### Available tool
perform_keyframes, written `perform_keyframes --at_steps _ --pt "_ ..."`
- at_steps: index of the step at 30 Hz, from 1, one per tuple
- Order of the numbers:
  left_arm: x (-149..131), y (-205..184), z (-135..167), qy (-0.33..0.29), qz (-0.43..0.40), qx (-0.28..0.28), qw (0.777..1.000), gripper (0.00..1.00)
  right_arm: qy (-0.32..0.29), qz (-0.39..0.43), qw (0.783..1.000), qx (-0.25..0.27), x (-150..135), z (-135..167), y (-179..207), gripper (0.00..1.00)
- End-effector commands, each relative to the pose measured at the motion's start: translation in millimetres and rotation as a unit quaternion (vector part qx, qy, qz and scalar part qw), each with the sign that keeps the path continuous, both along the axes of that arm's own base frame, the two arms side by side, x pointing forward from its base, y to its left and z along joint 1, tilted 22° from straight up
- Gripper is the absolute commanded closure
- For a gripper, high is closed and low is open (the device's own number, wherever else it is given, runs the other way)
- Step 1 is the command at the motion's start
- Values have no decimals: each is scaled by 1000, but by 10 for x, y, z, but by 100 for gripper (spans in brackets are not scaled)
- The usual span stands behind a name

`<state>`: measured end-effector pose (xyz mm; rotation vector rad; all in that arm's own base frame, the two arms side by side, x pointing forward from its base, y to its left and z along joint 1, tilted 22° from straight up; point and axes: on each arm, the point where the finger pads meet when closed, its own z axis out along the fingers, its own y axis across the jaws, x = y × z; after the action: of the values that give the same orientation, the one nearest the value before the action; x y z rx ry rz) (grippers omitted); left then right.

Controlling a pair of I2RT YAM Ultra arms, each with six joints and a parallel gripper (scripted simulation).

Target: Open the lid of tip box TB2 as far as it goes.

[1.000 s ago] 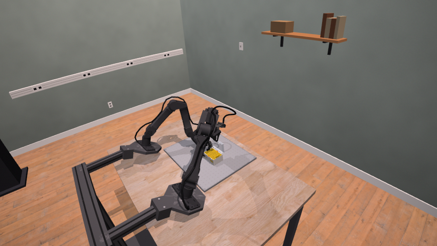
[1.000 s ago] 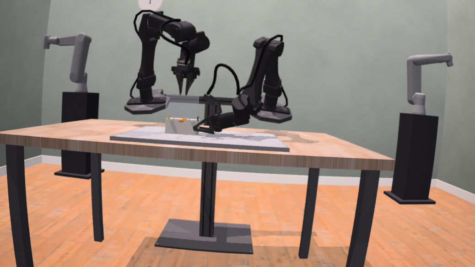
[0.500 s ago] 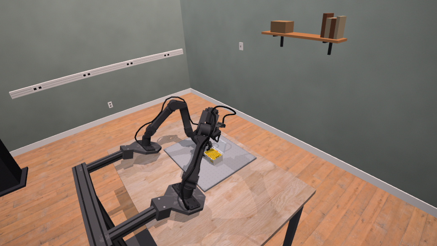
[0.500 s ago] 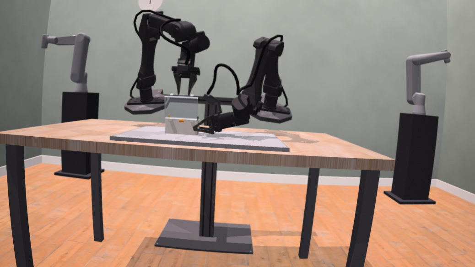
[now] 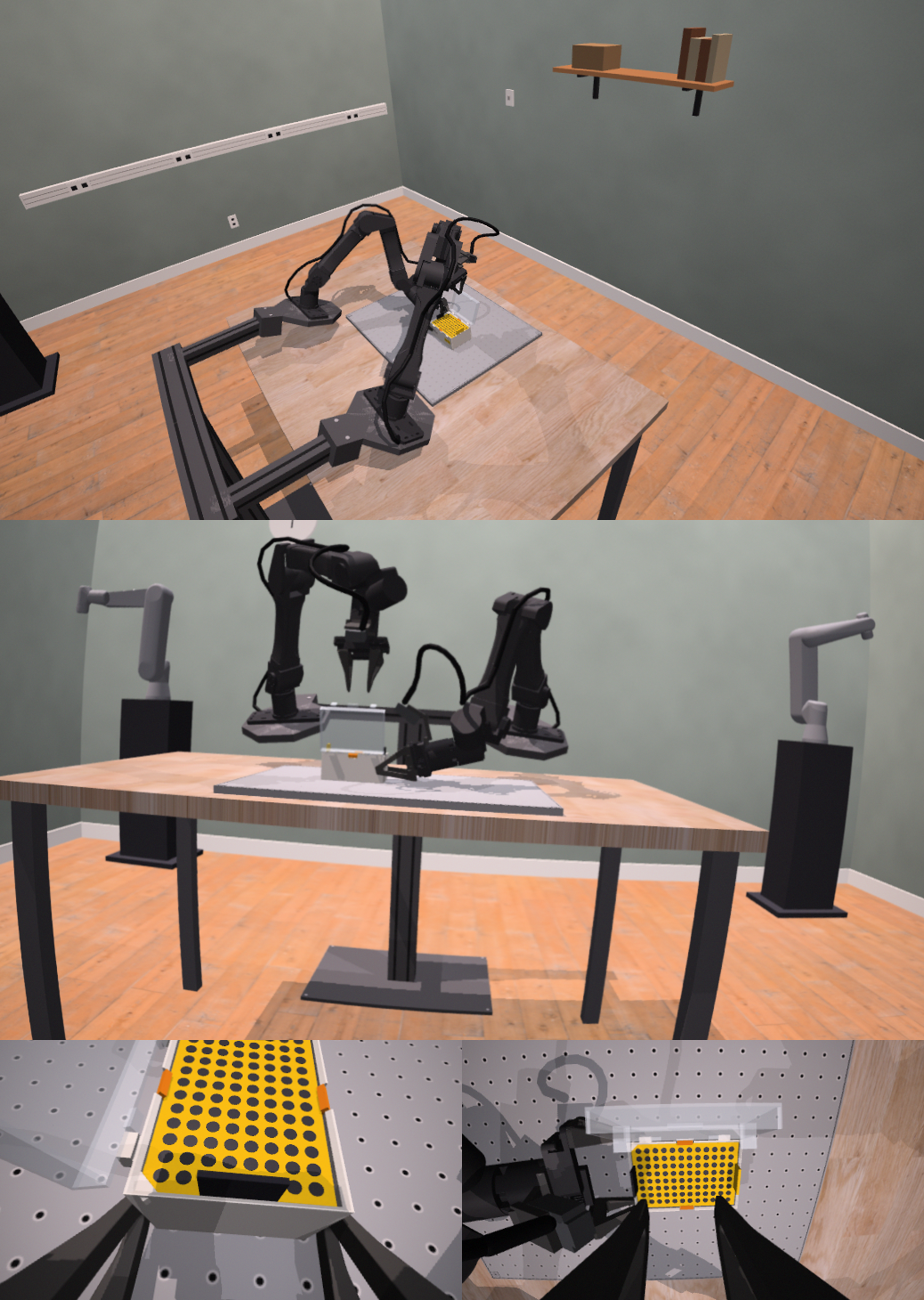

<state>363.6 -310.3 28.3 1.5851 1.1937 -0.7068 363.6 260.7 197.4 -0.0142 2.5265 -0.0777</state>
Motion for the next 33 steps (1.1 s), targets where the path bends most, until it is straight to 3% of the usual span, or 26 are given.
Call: perform_keyframes --at_steps 1,12,17,18,21,23,33 --pt "-9 -49 101 -11 -11 -9 1000 16 -19 2 1000 13 -103 293 34 62" --pt "-9 -49 101 -11 -11 -9 1000 16 5 2 1000 -5 -112 92 9 62" --pt "-9 -49 101 -11 -11 -9 1000 16 -19 44 999 17 39 198 88 5" --pt "-9 -49 101 -11 -11 -9 1000 16 -32 63 997 21 88 237 115 0" --pt "-9 -49 101 -11 -11 -9 1000 16 -73 126 989 22 172 332 140 0" --pt "-9 -49 101 -11 -11 -9 1000 16 -73 126 989 22 172 332 140 0" --pt "-9 -49 101 -11 -11 -9 1000 16 -169 255 952 -10 124 435 39 0"
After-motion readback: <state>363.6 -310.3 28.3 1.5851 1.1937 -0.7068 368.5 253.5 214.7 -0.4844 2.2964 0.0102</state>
